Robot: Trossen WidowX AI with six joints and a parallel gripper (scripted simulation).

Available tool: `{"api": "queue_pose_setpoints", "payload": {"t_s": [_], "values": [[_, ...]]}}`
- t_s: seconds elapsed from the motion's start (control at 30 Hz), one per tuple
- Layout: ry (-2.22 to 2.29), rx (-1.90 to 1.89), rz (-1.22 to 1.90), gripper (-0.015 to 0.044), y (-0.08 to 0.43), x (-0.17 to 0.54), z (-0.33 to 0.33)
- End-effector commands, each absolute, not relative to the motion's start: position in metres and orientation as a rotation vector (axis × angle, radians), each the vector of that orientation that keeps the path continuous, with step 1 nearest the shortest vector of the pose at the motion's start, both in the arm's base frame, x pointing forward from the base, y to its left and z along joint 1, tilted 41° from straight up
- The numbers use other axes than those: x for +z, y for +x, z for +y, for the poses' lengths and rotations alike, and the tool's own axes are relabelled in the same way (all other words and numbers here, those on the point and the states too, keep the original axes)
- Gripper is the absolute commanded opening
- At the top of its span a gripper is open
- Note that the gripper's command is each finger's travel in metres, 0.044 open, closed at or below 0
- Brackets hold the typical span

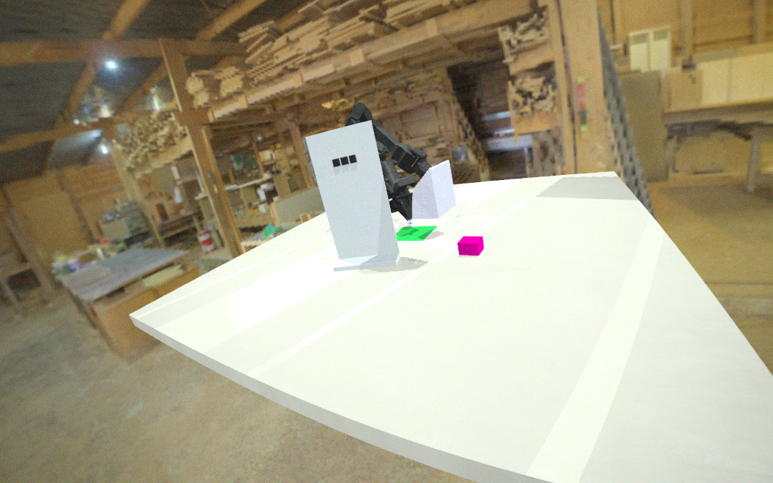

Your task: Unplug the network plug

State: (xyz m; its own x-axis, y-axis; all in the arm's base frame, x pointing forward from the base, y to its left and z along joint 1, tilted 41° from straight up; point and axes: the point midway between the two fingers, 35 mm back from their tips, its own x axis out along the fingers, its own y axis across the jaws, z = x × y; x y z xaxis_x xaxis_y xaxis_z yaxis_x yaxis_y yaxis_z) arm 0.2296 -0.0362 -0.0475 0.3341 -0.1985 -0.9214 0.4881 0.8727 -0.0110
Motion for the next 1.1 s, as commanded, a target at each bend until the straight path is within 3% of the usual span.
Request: {"api": "queue_pose_setpoints", "payload": {"t_s": [0.0, 1.07], "values": [[0.288, -0.453, 1.155, 0.0000, 0.227, -0.053, -0.040], [0.287, -0.458, 1.151, 0.0000, 0.226, -0.067, -0.055]]}}
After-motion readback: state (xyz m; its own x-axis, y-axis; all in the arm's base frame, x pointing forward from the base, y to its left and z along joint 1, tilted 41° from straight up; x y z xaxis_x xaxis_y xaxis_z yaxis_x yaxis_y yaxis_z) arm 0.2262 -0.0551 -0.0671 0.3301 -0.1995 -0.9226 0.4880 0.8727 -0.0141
